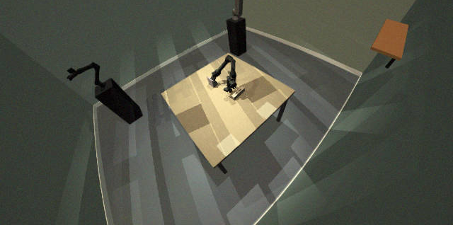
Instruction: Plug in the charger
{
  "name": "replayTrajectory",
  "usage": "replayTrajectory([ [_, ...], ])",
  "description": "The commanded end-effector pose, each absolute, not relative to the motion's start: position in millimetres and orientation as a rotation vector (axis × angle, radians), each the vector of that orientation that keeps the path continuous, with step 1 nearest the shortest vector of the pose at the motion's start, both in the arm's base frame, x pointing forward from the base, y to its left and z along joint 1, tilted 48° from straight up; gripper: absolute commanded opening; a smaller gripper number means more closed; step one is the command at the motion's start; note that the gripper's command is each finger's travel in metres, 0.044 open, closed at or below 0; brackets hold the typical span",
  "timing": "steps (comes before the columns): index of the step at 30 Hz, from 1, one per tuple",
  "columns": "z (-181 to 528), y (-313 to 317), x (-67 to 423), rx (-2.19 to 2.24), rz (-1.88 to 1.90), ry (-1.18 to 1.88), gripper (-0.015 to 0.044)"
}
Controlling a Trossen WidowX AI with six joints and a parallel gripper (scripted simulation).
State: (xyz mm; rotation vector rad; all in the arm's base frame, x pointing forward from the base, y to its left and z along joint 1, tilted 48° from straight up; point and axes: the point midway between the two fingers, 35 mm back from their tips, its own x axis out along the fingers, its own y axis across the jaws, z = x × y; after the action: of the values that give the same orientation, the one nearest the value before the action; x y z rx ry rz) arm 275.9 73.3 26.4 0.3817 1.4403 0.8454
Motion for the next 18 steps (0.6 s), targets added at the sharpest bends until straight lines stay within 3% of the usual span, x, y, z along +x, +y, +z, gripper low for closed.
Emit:
replayTrajectory([
  [1,34.9,84.2,271.8,0.414,0.83,1.452,0.0],
  [18,60.0,120.3,257.2,0.519,0.783,1.508,0.0],
])
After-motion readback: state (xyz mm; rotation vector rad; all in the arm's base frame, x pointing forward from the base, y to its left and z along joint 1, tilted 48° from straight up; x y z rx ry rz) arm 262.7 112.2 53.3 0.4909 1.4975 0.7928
